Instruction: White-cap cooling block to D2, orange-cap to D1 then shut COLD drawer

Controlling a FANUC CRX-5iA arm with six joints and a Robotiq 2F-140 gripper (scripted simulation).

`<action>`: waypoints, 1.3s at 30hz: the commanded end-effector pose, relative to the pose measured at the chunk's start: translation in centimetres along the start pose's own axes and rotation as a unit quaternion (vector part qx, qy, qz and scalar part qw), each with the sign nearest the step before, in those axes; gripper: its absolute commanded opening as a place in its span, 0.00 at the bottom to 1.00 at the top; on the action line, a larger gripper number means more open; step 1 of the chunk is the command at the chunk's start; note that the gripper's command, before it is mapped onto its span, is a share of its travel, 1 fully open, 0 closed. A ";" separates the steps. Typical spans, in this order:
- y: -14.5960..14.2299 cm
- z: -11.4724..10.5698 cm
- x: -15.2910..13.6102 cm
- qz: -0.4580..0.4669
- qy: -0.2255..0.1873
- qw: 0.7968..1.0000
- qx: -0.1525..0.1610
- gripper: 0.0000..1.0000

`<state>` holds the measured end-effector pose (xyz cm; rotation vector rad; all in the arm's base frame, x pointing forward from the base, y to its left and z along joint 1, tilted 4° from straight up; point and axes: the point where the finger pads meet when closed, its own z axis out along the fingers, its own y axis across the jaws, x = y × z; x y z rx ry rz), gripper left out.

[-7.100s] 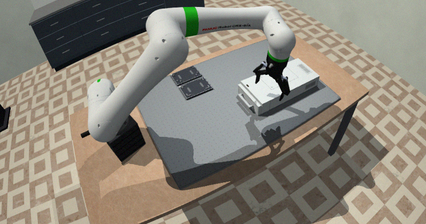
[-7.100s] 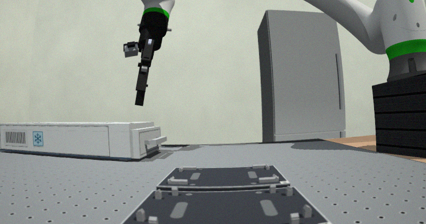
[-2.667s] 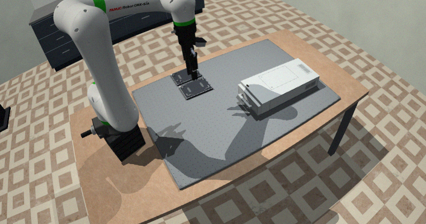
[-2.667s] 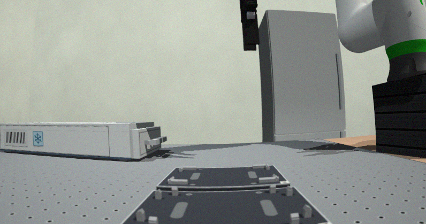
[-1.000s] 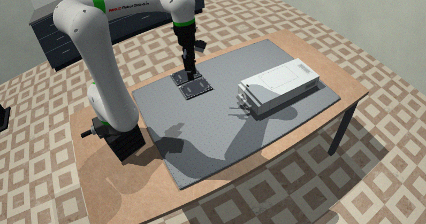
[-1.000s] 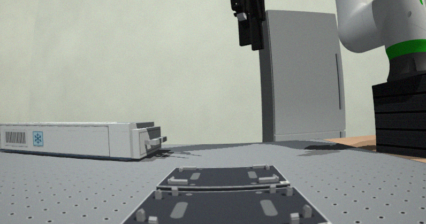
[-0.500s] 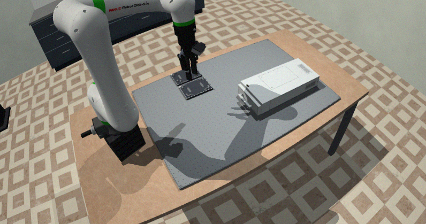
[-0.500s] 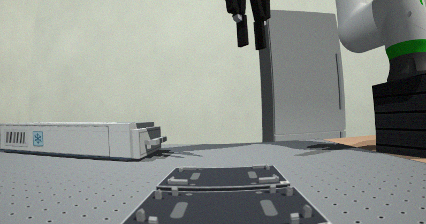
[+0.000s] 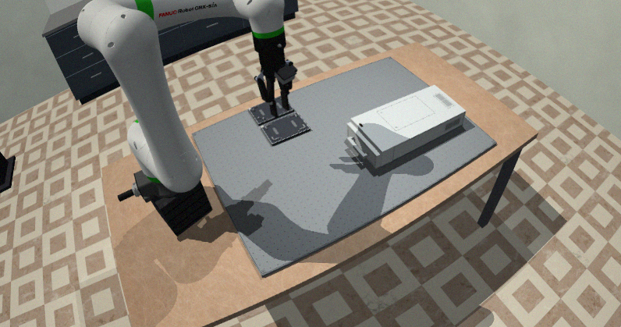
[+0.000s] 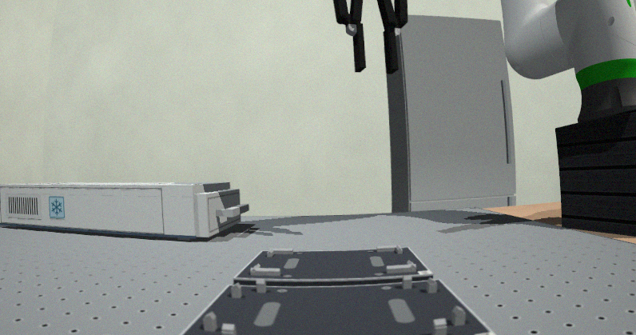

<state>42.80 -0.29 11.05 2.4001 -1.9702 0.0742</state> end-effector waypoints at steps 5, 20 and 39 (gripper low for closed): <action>-0.1 -0.1 0.0 0.110 0.002 0.994 0.001 0.34; -0.1 -0.1 0.0 0.119 0.002 0.993 0.001 0.34; -3.9 2.6 3.1 0.119 0.002 0.993 0.001 0.34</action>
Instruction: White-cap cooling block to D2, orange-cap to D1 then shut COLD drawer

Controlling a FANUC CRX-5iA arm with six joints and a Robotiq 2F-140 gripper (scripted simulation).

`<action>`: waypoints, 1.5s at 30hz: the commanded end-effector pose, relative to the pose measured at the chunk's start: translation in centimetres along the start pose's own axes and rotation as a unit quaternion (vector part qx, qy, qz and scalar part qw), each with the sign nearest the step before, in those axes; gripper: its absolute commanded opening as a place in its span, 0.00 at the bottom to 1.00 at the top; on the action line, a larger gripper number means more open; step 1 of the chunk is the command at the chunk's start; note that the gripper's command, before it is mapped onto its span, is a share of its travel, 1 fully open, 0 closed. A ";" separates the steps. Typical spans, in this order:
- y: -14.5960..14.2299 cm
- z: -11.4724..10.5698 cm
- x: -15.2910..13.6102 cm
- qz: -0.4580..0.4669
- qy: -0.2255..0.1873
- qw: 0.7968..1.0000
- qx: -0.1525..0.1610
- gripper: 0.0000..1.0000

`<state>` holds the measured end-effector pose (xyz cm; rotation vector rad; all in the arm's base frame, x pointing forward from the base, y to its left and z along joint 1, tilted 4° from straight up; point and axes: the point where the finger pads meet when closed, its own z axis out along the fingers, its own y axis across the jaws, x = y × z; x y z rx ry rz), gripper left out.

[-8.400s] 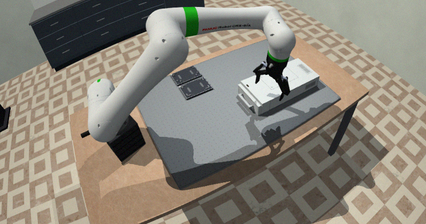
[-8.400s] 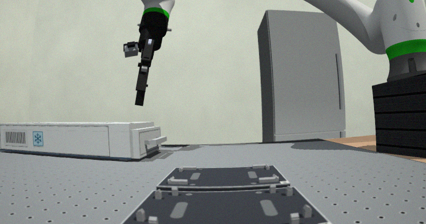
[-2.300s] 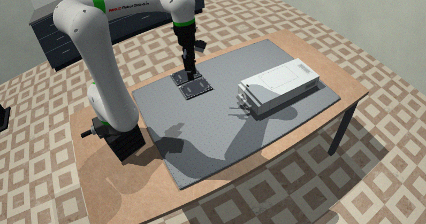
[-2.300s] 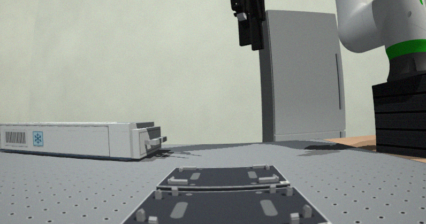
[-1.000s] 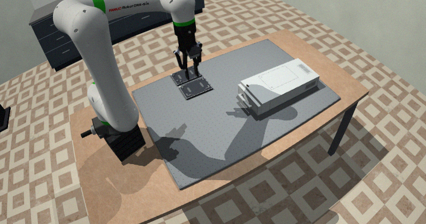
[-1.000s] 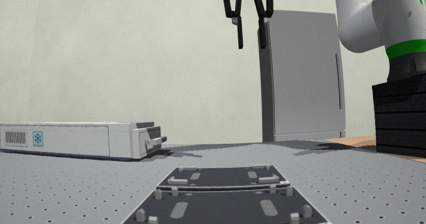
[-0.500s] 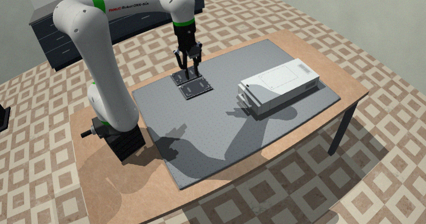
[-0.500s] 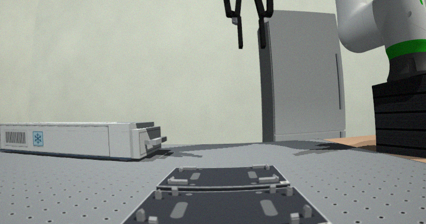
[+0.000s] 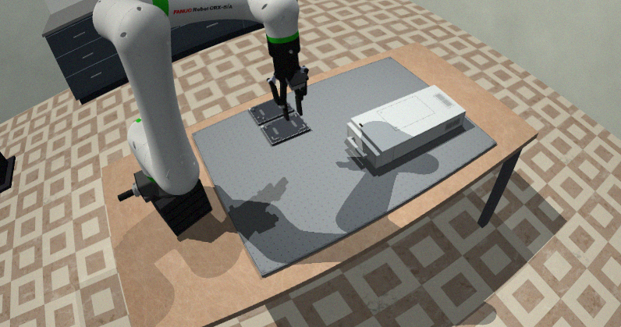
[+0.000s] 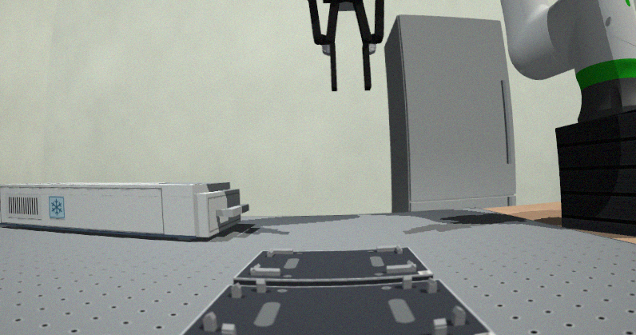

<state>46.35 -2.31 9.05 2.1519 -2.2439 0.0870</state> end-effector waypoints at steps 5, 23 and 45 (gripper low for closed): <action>-1.8 1.0 0.8 0.000 0.000 1.000 0.001 0.34; -6.9 4.0 3.3 0.000 0.000 1.000 0.001 0.34; -13.3 7.9 6.3 0.000 0.000 1.000 0.001 0.34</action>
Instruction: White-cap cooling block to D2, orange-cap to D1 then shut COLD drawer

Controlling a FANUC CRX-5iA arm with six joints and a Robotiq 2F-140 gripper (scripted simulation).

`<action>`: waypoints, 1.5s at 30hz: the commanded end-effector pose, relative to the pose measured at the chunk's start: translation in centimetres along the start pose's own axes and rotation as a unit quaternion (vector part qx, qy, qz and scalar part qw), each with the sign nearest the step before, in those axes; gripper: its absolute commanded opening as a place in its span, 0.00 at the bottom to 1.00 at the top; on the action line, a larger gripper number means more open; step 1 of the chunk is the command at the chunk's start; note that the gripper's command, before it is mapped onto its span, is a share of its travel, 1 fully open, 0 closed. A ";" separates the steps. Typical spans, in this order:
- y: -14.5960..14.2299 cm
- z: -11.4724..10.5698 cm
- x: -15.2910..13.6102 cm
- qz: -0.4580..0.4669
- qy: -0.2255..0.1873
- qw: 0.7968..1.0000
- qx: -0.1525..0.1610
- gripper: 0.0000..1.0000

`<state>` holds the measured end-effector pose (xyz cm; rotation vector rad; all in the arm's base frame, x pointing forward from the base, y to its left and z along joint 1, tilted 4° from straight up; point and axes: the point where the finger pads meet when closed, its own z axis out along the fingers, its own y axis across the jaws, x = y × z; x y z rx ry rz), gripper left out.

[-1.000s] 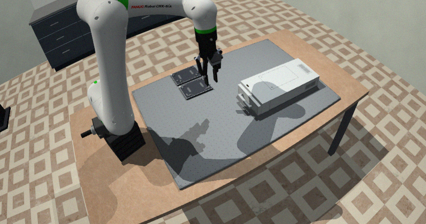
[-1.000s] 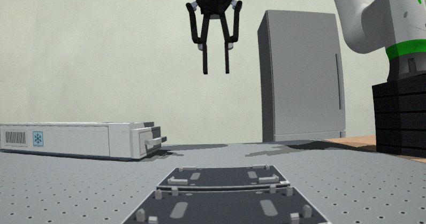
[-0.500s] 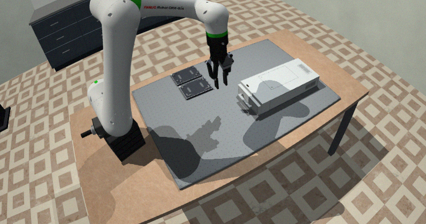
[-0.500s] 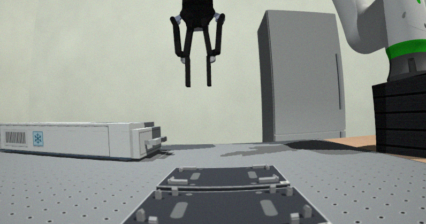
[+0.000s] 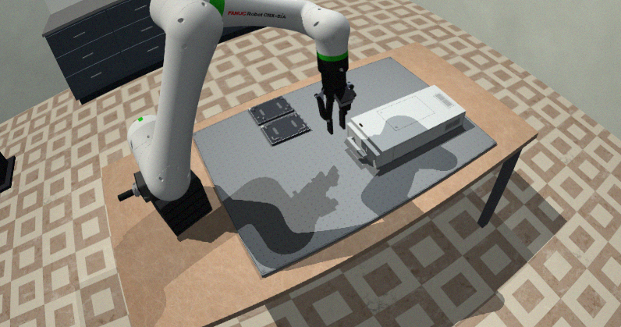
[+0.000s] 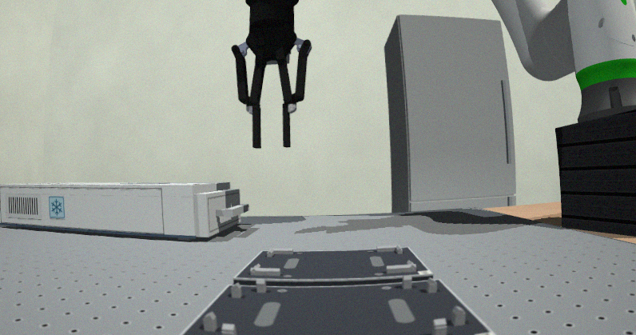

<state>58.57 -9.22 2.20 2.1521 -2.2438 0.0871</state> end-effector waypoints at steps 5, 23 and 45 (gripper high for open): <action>-2.5 1.3 1.1 0.000 0.000 1.000 0.001 0.34; -5.2 3.6 2.4 0.000 0.000 1.000 0.001 0.34; -5.2 6.0 2.4 0.000 0.000 1.000 0.001 0.34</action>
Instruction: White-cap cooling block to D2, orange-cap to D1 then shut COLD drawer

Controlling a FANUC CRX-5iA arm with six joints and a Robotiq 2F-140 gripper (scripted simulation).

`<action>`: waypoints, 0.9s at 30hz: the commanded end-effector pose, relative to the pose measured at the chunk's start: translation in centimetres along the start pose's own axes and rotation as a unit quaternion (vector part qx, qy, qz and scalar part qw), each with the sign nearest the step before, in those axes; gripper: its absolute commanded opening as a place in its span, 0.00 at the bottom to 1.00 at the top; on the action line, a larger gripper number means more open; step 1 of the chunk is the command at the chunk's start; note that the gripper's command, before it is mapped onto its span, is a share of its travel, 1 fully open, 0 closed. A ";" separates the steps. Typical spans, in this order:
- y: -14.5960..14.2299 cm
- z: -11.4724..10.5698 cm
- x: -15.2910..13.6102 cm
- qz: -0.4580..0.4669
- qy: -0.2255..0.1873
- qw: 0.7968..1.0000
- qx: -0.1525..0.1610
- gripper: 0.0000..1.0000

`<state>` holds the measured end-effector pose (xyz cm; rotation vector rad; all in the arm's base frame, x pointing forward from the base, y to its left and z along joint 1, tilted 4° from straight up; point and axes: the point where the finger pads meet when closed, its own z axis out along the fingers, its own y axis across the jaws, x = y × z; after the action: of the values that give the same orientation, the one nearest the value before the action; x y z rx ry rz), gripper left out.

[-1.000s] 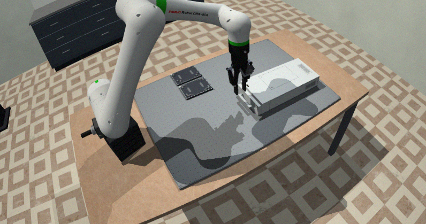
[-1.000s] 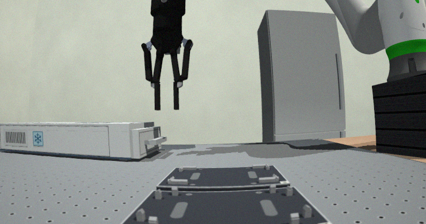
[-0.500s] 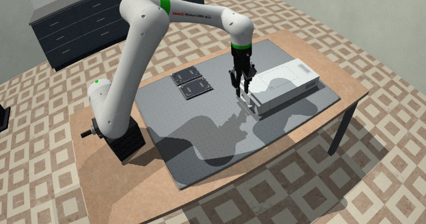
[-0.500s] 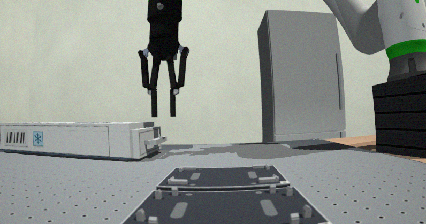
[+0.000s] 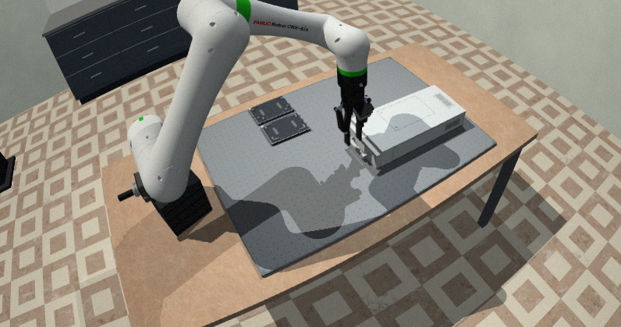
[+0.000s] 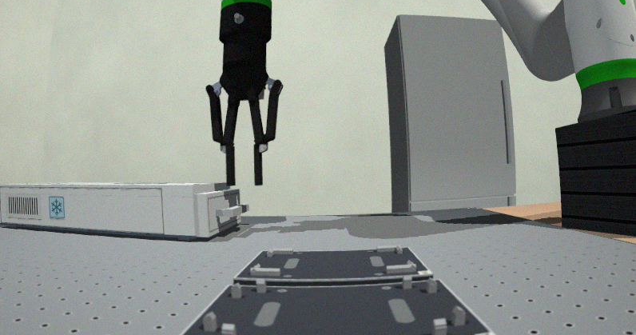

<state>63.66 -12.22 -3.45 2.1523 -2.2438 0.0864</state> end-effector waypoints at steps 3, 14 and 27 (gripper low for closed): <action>-0.1 0.5 0.0 0.000 0.000 1.000 0.001 0.34; -0.1 1.8 0.0 0.000 0.000 1.000 0.001 0.34; -0.1 3.4 0.0 0.000 0.000 1.000 0.001 0.34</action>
<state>63.70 -12.42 -6.74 2.1521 -2.2438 0.0859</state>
